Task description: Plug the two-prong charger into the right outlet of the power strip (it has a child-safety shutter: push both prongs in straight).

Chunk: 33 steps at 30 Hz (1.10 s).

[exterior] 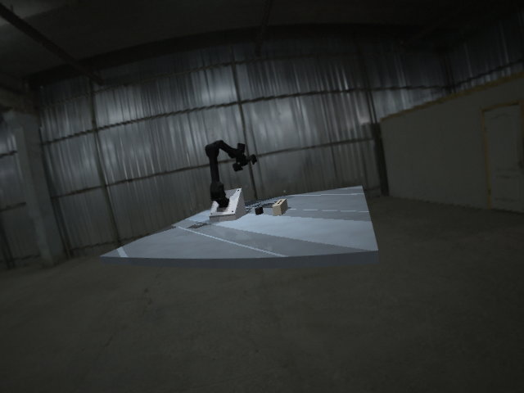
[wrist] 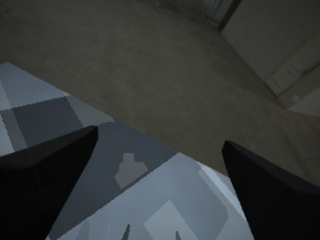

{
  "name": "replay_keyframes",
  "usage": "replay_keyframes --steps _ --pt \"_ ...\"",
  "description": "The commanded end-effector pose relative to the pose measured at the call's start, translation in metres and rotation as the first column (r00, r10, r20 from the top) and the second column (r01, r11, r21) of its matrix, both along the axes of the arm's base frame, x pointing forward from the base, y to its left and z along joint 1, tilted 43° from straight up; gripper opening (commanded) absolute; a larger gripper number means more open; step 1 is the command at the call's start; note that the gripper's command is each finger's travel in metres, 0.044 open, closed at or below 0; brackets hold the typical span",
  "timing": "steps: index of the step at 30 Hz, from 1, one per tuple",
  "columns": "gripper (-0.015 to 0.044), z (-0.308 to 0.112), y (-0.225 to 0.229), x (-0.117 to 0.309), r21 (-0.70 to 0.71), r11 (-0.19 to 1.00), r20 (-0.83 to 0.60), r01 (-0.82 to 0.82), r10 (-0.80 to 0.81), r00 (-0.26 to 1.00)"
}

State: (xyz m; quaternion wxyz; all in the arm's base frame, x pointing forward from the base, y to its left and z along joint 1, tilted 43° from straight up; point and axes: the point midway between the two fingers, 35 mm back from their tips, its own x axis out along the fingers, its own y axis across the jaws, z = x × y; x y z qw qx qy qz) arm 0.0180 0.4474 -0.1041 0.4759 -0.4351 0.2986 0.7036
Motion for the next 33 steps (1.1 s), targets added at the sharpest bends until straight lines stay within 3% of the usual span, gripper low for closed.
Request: replay_keyframes --steps 1,15,33 --pt "0.044 -0.004 -0.02 0.03 -0.067 0.996 0.054 0.063 -0.06 0.997" --pt "0.044 -0.01 -0.094 0.105 -0.275 0.927 0.212 0.256 -0.202 0.956" --pt "0.044 0.004 -0.202 0.174 -0.51 0.752 0.366 0.418 -0.25 0.896"
